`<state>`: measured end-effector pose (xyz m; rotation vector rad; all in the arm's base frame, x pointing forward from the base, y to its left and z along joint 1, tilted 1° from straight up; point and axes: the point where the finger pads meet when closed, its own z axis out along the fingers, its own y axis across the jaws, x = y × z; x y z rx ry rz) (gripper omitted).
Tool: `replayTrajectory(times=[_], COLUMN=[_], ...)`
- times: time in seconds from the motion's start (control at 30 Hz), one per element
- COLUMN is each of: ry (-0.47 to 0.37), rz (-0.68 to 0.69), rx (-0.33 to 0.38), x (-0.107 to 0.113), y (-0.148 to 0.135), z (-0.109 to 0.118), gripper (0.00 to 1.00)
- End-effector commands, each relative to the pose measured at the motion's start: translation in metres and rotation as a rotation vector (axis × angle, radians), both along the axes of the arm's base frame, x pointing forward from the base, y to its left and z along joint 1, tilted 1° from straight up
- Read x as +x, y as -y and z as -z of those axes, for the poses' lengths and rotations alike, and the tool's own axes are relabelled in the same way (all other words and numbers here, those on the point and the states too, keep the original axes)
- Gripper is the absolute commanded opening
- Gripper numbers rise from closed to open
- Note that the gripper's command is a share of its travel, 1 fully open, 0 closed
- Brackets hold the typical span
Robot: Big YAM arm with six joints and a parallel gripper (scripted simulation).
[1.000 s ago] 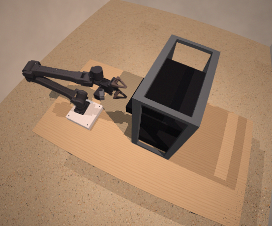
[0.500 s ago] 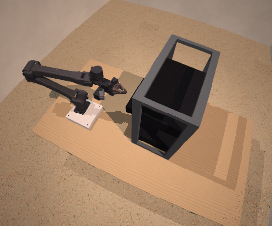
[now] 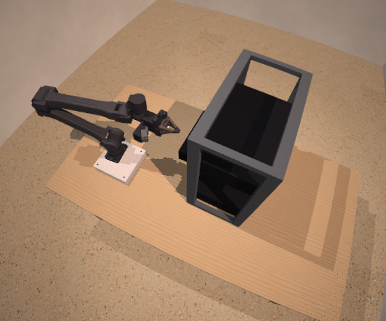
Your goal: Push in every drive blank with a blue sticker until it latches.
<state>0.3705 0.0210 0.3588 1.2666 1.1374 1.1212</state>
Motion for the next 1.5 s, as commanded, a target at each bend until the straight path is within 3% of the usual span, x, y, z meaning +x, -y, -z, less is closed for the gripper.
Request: replayTrajectory(times=[0.0,0.9,1.17,1.47], ry=[0.069,0.063,0.060,0.070], rz=[-0.009,-0.010,-0.010,-0.010], rx=[0.025,0.024,0.024,0.033], x=[0.005,0.005,-0.002,-0.014], y=[-0.004,-0.007,-0.029,-0.073], z=[-0.048,-0.047,-0.052,-0.064], gripper=[0.00,0.00,0.00,0.00])
